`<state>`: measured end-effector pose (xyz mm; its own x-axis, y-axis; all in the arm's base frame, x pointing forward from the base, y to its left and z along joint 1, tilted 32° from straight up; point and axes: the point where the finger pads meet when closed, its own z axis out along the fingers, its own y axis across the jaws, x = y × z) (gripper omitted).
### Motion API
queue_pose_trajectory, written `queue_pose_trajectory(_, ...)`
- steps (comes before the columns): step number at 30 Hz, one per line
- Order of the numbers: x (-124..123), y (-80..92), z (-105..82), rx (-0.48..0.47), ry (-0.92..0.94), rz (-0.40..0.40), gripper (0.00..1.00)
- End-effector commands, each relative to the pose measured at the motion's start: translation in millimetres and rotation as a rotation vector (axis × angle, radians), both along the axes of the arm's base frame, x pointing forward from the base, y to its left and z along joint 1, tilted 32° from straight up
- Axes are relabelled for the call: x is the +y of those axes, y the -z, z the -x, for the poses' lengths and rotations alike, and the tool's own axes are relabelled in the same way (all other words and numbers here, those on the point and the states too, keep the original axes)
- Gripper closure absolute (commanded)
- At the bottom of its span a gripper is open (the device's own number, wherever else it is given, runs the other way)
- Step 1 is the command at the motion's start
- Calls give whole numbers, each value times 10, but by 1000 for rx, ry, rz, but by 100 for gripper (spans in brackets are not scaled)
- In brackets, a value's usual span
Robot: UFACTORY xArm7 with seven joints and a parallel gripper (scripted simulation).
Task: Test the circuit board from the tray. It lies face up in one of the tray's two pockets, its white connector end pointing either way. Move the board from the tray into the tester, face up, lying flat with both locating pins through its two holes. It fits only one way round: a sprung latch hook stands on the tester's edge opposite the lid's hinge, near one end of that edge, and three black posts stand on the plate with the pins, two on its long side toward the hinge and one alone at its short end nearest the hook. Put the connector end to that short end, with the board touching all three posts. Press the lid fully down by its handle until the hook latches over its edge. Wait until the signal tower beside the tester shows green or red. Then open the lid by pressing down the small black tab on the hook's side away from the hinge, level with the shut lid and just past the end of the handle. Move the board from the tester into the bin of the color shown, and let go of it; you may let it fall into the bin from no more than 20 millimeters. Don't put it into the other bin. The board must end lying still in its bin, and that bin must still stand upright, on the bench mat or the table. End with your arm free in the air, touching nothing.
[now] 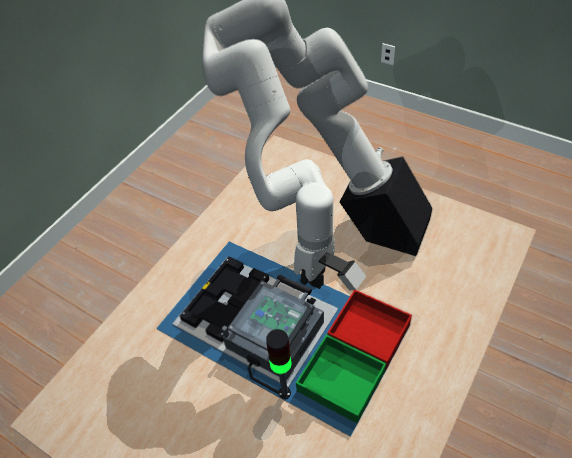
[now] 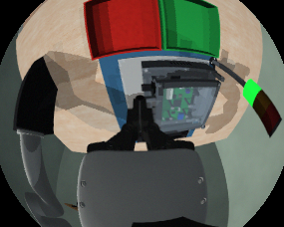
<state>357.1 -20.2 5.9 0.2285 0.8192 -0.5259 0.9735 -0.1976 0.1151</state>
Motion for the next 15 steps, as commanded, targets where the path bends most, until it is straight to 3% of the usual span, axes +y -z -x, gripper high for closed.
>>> queue_pose_trajectory(1,13,-6,-13,39,-56,-6,100)
queue_pose_trajectory(15,13,-6,-13,50,-73,-6,100)
